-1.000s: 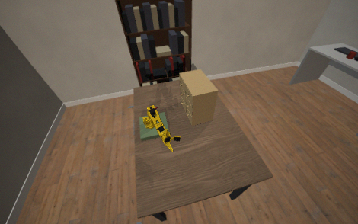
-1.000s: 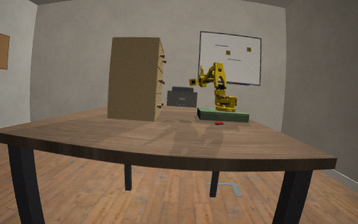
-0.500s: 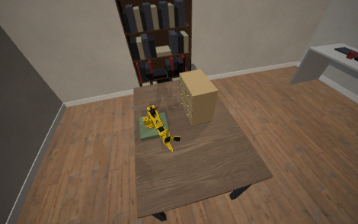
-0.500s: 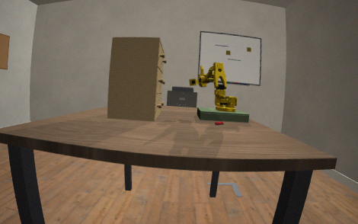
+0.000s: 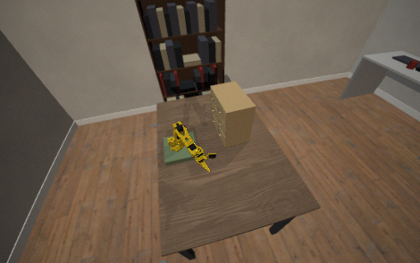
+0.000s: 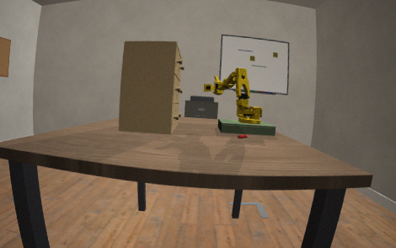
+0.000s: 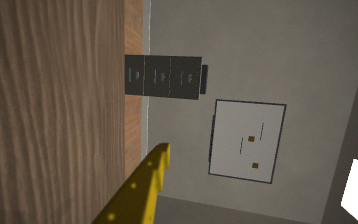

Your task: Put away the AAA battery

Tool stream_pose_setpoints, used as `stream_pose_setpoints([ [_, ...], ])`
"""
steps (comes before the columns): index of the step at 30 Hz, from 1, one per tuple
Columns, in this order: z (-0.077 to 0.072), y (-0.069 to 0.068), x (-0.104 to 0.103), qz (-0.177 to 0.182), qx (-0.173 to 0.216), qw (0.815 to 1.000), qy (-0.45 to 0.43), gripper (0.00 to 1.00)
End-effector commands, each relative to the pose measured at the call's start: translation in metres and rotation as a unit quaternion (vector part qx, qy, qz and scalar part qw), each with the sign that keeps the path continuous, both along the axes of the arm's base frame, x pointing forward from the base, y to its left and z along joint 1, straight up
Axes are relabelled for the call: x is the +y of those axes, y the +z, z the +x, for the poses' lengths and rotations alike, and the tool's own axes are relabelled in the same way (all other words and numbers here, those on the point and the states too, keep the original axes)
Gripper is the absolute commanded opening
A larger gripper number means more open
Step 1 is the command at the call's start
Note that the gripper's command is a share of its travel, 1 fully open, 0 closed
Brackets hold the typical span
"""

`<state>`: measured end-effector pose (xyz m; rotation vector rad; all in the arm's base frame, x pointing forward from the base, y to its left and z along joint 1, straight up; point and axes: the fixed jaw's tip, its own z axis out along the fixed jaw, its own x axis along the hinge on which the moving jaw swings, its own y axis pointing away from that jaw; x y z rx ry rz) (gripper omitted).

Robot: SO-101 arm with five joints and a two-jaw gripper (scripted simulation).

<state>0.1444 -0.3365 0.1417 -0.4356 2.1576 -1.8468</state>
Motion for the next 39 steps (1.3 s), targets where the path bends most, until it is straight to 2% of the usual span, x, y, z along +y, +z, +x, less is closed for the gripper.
stream_pose_setpoints([
  [1, 0.023, 0.002, 0.025, 0.048, -0.031, 0.998, 0.034, 0.5],
  [6, 0.049, 0.002, 0.056, 0.109, -0.063, 0.989, 0.072, 0.5],
  [8, 0.049, 0.002, 0.056, 0.109, -0.063, 0.989, 0.072, 0.5],
  [15, 0.075, 0.0, 0.104, 0.198, -0.096, 0.969, 0.115, 0.5],
  [21, 0.089, -0.003, 0.147, 0.274, -0.112, 0.945, 0.142, 0.5],
  [23, 0.091, -0.005, 0.162, 0.299, -0.115, 0.936, 0.149, 0.5],
  [25, 0.091, -0.005, 0.162, 0.299, -0.115, 0.936, 0.149, 0.5],
  [32, 0.093, -0.01, 0.212, 0.384, -0.117, 0.901, 0.165, 0.5],
  [39, 0.085, -0.017, 0.258, 0.462, -0.105, 0.864, 0.169, 0.5],
])
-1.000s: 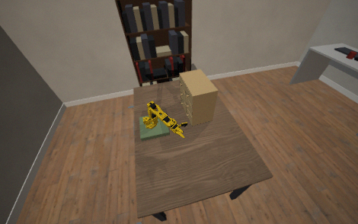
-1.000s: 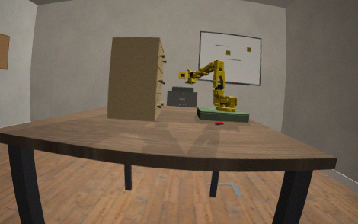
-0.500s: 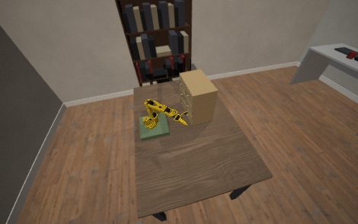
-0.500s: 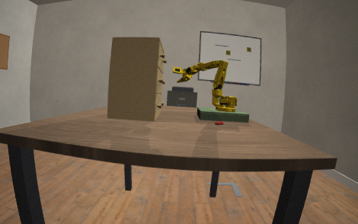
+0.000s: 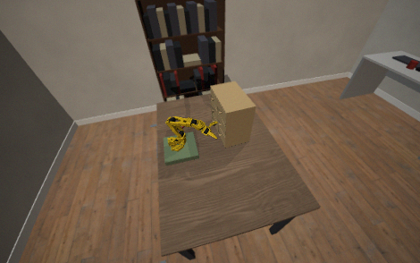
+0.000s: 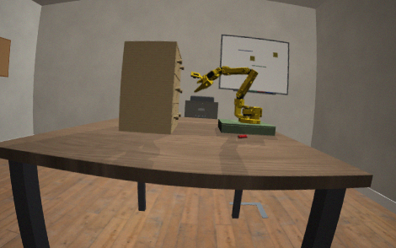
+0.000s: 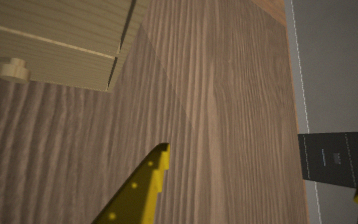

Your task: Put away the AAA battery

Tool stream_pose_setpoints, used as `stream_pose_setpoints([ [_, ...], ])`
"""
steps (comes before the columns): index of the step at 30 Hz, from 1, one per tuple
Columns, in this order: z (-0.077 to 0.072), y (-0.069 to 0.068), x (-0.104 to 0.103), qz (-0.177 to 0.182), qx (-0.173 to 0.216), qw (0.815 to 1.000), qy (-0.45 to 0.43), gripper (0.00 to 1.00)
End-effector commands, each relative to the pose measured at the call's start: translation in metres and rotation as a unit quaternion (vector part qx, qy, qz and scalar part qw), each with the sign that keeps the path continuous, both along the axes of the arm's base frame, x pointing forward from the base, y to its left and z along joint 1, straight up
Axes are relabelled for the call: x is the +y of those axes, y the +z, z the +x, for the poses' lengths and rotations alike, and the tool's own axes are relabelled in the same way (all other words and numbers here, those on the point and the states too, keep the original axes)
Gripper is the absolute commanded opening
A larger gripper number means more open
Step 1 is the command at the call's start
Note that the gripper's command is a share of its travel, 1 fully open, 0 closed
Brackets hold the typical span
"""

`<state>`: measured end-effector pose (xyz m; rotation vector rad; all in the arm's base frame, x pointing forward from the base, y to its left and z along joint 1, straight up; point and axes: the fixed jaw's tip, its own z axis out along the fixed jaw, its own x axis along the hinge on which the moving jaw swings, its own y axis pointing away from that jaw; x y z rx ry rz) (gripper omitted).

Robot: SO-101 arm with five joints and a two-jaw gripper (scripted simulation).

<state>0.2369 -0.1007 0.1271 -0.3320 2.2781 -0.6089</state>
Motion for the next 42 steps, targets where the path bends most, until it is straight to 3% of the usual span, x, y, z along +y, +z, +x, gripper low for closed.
stream_pose_setpoints([
  [1, -0.009, -0.004, 0.029, 0.048, 0.011, 0.999, 0.013, 0.5],
  [3, -0.009, -0.004, 0.029, 0.048, 0.011, 0.999, 0.013, 0.5],
  [15, -0.044, -0.019, 0.093, 0.165, 0.074, 0.983, 0.032, 0.5],
  [18, -0.056, -0.023, 0.106, 0.188, 0.093, 0.977, 0.034, 0.5],
  [20, -0.056, -0.023, 0.106, 0.188, 0.093, 0.977, 0.034, 0.5],
  [28, -0.09, -0.036, 0.132, 0.238, 0.152, 0.959, 0.03, 0.5],
  [42, -0.09, -0.036, 0.132, 0.238, 0.152, 0.959, 0.03, 0.5],
])
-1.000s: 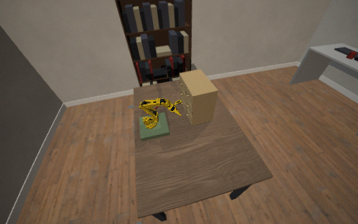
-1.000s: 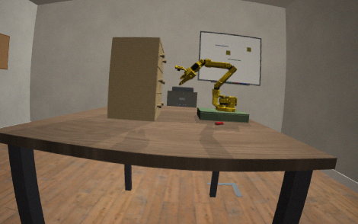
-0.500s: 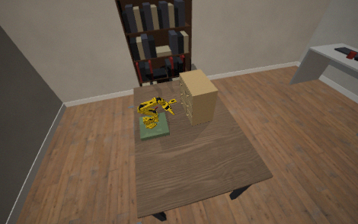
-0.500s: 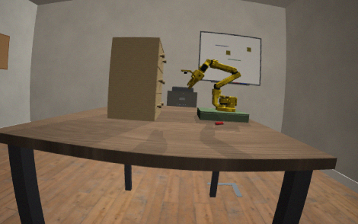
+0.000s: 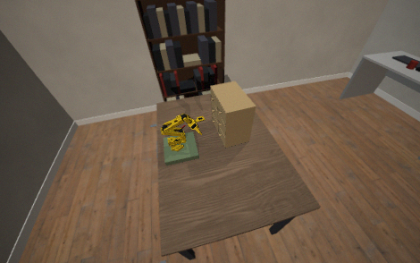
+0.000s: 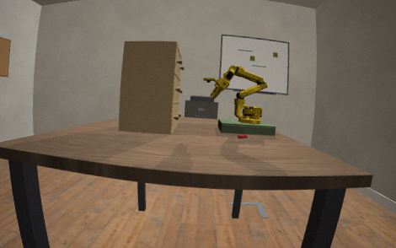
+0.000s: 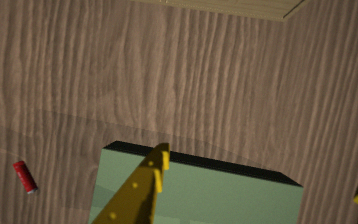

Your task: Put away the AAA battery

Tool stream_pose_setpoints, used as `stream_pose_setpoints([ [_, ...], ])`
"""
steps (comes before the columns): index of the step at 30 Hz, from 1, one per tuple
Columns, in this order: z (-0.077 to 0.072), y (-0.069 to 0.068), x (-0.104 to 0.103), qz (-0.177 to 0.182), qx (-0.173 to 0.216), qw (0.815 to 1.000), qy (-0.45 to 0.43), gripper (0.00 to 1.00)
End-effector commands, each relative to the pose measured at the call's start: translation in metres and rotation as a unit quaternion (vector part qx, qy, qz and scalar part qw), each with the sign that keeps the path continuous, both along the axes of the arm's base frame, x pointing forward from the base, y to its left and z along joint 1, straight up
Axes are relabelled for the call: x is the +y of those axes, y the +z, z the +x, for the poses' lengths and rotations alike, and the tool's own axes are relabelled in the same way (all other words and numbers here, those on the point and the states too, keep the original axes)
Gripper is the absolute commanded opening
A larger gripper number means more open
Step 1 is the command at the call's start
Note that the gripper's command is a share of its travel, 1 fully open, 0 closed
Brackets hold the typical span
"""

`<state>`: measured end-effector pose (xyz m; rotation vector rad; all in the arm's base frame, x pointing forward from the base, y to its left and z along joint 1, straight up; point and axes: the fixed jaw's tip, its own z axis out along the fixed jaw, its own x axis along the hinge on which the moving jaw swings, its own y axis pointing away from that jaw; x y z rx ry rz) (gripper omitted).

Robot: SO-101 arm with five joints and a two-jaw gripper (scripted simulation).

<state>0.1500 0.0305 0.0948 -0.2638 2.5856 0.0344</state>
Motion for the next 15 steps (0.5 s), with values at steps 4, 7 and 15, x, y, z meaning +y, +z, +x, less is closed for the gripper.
stream_pose_setpoints([
  [4, -0.0034, -0.0036, 0.0009, 0.001, 0.01, 1.0, 0.001, 0.5],
  [7, -0.0034, -0.0036, 0.0009, 0.001, 0.01, 1.0, 0.001, 0.5],
  [15, 0.0048, -0.006, 0.0008, 0.005, -0.009, 1.0, -0.005, 0.49],
])
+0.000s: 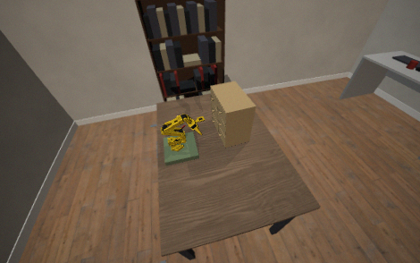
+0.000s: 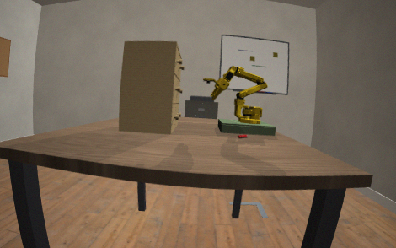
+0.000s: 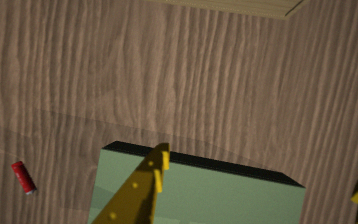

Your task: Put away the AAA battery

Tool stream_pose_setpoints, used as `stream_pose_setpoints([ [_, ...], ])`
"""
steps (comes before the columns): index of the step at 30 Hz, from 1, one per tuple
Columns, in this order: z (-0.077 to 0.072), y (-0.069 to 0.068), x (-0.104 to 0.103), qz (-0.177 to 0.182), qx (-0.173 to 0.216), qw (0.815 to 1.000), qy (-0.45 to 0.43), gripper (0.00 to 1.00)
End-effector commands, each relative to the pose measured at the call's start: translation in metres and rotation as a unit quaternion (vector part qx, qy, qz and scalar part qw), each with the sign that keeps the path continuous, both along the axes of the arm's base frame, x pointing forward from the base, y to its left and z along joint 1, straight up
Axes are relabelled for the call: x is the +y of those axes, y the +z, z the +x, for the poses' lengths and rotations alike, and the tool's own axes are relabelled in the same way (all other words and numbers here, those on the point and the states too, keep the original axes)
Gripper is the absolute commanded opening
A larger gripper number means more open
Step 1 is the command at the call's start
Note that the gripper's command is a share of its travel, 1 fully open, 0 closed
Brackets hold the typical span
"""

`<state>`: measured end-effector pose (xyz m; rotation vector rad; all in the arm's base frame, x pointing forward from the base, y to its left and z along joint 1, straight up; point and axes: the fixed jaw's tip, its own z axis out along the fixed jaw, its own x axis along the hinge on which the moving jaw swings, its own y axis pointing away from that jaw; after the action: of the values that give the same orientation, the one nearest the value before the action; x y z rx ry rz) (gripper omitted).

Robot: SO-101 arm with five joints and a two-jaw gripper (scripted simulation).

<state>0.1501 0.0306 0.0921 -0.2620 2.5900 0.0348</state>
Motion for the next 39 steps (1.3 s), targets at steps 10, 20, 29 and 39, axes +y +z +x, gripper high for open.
stream_pose_setpoints([
  [10, 0.029, -0.01, -0.001, 0.017, -0.077, 0.997, -0.024, 0.45],
  [20, 0.044, -0.014, -0.004, 0.027, -0.13, 0.99, -0.038, 0.42],
  [29, 0.056, -0.017, -0.008, 0.036, -0.188, 0.98, -0.055, 0.39],
  [39, 0.064, -0.018, -0.012, 0.043, -0.24, 0.967, -0.068, 0.35],
])
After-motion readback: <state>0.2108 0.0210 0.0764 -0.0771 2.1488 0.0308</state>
